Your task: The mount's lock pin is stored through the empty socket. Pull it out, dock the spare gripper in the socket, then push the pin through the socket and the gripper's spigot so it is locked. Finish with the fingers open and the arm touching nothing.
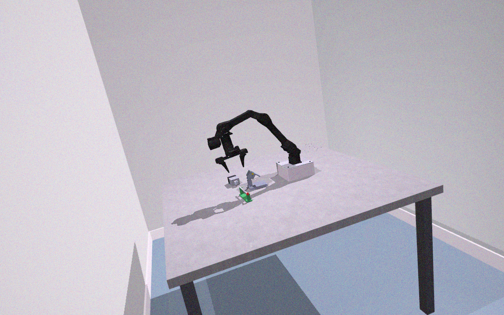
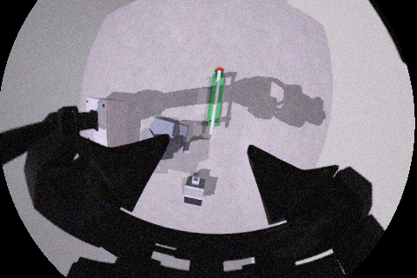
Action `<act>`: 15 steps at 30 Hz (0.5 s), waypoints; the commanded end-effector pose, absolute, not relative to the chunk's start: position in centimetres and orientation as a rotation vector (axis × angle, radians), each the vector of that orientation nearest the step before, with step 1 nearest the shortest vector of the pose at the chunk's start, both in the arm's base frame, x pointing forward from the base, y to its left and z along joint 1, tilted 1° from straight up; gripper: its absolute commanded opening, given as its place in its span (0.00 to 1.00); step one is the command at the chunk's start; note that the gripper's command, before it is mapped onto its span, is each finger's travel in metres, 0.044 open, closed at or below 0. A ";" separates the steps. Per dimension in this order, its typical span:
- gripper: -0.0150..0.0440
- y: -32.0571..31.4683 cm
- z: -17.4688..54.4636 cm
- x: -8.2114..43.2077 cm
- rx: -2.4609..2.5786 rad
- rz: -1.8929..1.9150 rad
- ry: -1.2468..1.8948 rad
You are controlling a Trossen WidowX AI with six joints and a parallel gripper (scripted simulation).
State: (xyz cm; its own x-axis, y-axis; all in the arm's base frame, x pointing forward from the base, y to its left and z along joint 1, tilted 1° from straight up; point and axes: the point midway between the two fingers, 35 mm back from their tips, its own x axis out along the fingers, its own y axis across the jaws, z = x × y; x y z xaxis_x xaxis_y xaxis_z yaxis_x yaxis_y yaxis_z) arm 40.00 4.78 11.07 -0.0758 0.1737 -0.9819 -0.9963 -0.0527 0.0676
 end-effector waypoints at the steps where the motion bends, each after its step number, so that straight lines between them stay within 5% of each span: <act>1: 1.00 -1.6 10.6 41.0 -1.011 1.354 1.079; 10: 1.00 -15.9 9.2 39.1 -0.935 1.386 0.874; 15: 1.00 -17.4 9.1 38.5 -0.932 1.381 0.853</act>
